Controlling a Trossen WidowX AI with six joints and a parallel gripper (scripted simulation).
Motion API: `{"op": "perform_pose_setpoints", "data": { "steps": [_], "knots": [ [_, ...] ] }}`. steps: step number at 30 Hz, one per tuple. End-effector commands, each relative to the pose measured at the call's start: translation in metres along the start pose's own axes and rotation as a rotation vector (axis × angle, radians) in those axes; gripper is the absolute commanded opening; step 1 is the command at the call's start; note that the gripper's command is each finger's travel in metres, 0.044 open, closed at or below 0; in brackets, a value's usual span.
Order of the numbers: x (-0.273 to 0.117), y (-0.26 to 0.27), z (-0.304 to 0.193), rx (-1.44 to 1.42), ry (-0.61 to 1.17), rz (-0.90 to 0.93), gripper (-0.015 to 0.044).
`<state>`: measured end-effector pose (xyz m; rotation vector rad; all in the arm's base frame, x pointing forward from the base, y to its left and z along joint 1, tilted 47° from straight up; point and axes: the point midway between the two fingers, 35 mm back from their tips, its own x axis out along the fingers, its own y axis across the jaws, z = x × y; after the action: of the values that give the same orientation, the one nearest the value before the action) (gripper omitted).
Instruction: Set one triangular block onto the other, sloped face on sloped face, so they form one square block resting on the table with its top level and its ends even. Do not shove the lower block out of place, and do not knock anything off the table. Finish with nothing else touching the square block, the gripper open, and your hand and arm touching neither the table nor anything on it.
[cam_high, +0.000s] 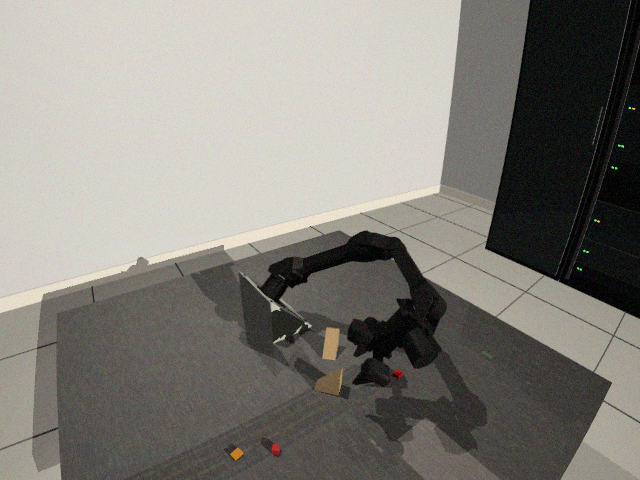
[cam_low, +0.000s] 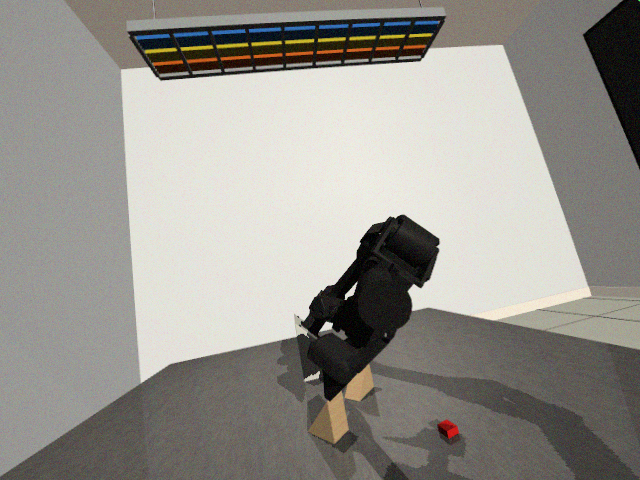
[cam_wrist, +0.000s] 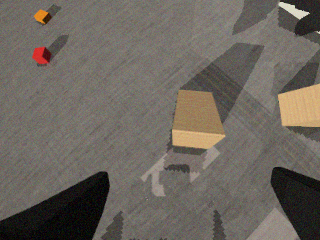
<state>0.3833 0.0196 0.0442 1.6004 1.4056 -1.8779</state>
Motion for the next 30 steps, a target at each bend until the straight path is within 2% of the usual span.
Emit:
{"op": "perform_pose_setpoints", "data": {
  "steps": [1,30],
  "knots": [
    [-0.001,0.000,0.000,0.080,0.014,-0.029,0.0440],
    [0.038,0.000,-0.001,0.092,0.005,-0.050,0.0440]
  ]
}}
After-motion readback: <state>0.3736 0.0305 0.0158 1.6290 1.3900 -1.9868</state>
